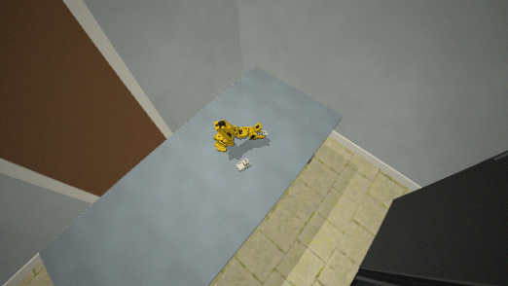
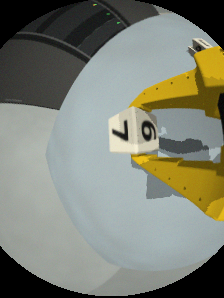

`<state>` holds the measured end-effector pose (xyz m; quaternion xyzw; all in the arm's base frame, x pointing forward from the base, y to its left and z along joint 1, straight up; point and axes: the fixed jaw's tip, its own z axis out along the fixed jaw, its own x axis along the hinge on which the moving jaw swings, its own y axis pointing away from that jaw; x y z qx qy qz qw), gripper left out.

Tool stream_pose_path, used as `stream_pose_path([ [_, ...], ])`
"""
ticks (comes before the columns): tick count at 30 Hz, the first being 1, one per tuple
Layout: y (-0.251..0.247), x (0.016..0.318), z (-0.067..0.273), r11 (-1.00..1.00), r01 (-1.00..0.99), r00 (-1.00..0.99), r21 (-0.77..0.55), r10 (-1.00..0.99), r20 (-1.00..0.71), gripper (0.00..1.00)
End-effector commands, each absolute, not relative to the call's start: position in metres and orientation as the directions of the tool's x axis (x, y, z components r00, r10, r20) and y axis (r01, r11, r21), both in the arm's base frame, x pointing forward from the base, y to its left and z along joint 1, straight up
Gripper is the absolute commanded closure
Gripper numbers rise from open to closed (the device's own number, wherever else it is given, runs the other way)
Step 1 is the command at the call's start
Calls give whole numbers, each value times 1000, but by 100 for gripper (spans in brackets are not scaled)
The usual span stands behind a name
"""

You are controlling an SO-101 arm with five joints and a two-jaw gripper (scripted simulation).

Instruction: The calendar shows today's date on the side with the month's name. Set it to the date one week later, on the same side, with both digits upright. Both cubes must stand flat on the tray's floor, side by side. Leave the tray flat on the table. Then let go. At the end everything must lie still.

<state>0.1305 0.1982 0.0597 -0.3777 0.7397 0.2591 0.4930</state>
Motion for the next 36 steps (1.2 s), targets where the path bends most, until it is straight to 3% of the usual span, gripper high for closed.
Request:
stream_pose_path([
  [1, 199, 133, 64, 587, -809, -221, 19, -276, -935, 100],
  [36, 199, 133, 51, 587, -809, -221, 19, -276, -935, 100],
])
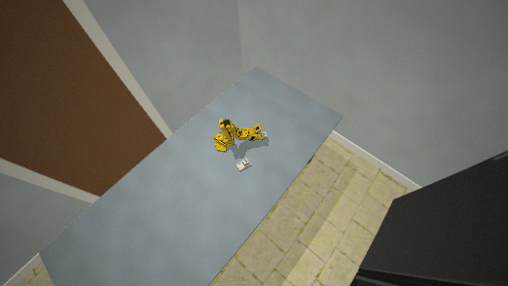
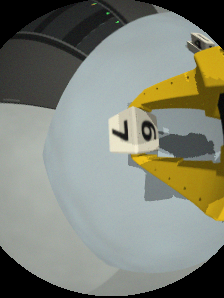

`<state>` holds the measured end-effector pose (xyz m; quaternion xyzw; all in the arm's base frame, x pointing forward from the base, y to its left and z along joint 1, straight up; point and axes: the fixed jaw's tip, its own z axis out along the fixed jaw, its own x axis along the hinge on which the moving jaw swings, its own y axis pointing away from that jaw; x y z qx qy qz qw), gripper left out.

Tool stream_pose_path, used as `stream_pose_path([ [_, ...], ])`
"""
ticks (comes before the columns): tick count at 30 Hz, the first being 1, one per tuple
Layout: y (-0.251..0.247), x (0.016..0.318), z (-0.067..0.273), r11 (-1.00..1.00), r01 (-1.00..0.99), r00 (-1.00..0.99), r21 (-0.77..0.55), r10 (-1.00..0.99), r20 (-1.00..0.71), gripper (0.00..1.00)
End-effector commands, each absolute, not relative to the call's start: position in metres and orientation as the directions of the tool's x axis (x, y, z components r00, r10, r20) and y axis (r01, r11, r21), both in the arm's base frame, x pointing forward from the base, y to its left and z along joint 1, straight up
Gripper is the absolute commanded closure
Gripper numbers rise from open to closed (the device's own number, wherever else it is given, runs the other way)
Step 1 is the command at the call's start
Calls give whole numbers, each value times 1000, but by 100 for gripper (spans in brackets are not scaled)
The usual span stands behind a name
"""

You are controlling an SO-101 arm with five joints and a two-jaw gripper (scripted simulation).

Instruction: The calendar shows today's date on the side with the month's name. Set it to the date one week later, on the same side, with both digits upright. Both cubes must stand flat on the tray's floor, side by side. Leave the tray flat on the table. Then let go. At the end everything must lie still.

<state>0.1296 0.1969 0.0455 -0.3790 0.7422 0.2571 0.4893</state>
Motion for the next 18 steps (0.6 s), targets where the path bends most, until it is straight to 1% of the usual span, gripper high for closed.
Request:
stream_pose_path([
  [1, 199, 133, 51, 587, -809, -221, 19, -276, -935, 100],
  [18, 199, 133, 45, 587, -809, -221, 19, -276, -935, 100],
])
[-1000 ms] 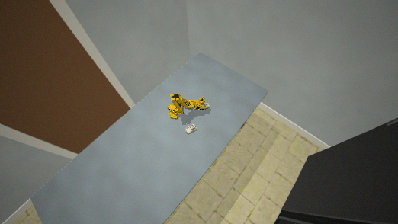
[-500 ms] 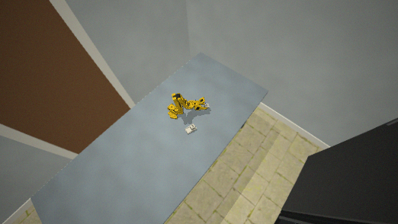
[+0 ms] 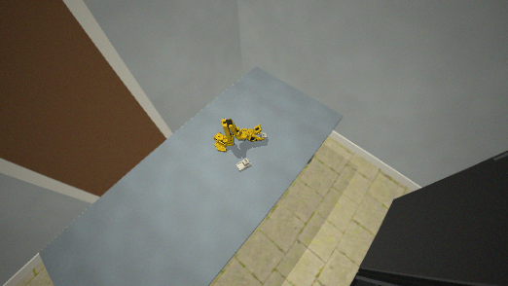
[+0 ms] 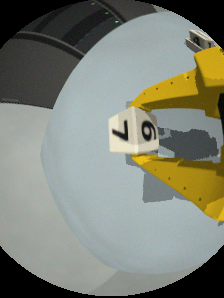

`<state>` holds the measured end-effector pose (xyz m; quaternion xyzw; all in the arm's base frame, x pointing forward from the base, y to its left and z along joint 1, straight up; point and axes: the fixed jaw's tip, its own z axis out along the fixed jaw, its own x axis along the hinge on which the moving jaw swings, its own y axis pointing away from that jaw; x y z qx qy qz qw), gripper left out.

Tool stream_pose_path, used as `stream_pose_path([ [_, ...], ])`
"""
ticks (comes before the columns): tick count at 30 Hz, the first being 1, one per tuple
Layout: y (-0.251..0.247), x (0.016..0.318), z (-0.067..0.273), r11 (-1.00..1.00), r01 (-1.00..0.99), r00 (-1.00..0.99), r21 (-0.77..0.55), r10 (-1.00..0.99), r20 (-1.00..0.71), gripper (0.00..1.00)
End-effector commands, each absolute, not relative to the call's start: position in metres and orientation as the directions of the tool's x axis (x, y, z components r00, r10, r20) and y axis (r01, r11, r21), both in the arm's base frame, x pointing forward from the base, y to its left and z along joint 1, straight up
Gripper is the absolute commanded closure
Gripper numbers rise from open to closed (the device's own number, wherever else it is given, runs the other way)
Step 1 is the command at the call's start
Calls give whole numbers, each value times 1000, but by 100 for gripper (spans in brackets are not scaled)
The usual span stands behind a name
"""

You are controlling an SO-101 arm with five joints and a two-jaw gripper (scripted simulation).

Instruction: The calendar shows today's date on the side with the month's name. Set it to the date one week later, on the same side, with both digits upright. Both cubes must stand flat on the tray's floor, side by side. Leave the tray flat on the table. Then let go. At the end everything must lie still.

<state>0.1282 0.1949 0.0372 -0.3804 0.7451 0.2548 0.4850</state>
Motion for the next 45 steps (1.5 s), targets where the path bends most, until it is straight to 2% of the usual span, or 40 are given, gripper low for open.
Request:
stream_pose_path([
  [1, 199, 133, 44, 587, -809, -221, 19, -276, -935, 100],
  [30, 199, 133, 36, 587, -809, -221, 19, -276, -935, 100],
  [39, 199, 133, 36, 587, -809, -221, 19, -276, -935, 84],
  [45, 199, 133, 36, 587, -809, -221, 19, -276, -935, 82],
])
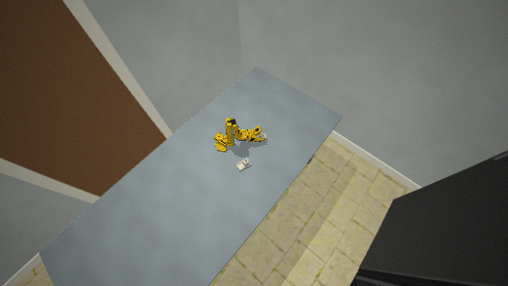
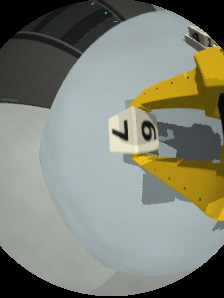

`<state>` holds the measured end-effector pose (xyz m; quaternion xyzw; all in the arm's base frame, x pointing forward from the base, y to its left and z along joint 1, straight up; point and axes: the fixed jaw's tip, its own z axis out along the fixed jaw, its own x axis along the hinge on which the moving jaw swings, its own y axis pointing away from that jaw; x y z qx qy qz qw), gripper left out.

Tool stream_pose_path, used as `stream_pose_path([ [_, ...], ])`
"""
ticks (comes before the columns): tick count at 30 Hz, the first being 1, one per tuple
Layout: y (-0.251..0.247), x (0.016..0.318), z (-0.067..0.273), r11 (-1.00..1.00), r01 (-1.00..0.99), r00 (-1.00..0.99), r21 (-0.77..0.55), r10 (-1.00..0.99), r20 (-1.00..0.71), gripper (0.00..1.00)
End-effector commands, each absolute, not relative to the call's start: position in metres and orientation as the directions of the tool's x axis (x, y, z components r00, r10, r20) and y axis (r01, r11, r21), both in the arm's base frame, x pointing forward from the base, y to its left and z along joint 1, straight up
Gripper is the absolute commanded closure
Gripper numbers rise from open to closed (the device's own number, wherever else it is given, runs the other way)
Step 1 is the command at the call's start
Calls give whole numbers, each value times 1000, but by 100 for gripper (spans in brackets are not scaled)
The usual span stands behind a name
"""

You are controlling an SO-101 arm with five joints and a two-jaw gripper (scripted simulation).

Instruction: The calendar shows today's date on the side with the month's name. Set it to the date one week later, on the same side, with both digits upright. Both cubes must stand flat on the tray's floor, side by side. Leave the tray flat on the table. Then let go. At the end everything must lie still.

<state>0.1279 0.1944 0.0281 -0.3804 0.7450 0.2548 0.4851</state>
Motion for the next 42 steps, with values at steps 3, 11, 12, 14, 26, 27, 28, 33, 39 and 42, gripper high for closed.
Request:
stream_pose_path([
  [3, 199, 133, 36, 587, -809, -221, 19, -276, -935, 81],
  [11, 199, 133, 36, 587, -809, -221, 19, -276, -935, 77],
  [12, 199, 133, 36, 587, -809, -221, 19, -276, -935, 76],
  [14, 199, 133, 36, 587, -809, -221, 19, -276, -935, 74],
  [26, 199, 133, 36, 587, -809, -221, 19, -276, -935, 65],
  [27, 199, 133, 36, 587, -809, -221, 19, -276, -935, 65],
  [28, 199, 133, 36, 587, -809, -221, 19, -276, -935, 65],
  [33, 199, 133, 36, 587, -809, -221, 19, -276, -935, 64],
  [39, 198, 132, 37, 597, -800, -253, 58, -247, -935, 64],
  [42, 197, 131, 38, 616, -772, -327, 154, -177, -928, 64],
])
